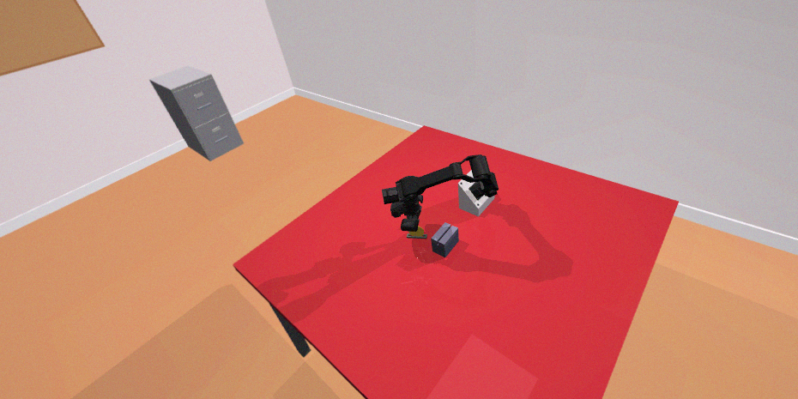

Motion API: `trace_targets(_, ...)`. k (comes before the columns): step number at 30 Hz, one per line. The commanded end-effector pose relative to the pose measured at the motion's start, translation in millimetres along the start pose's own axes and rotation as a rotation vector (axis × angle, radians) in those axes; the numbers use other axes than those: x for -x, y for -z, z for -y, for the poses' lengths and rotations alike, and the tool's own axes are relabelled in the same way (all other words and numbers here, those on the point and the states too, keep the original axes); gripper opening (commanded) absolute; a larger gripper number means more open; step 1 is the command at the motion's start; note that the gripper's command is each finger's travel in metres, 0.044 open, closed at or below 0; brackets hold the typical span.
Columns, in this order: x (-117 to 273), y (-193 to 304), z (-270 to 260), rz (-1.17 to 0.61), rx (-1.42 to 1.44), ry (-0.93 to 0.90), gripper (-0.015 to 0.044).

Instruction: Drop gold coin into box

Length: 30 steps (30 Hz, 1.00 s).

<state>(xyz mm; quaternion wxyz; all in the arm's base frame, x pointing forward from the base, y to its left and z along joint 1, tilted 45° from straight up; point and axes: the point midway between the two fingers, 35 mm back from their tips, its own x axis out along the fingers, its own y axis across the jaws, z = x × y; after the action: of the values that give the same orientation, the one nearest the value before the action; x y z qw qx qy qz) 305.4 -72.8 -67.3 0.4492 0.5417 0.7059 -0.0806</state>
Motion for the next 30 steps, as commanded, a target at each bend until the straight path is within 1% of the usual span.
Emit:
trace_targets(1,-10,1,0,-0.007,-0.005,0.001,0.0161)
trace_targets(27,-50,4,1,-0.01,-0.005,-0.001,0.0161)
trace_targets(30,-50,4,1,-0.01,-0.005,-0.001,0.0082)
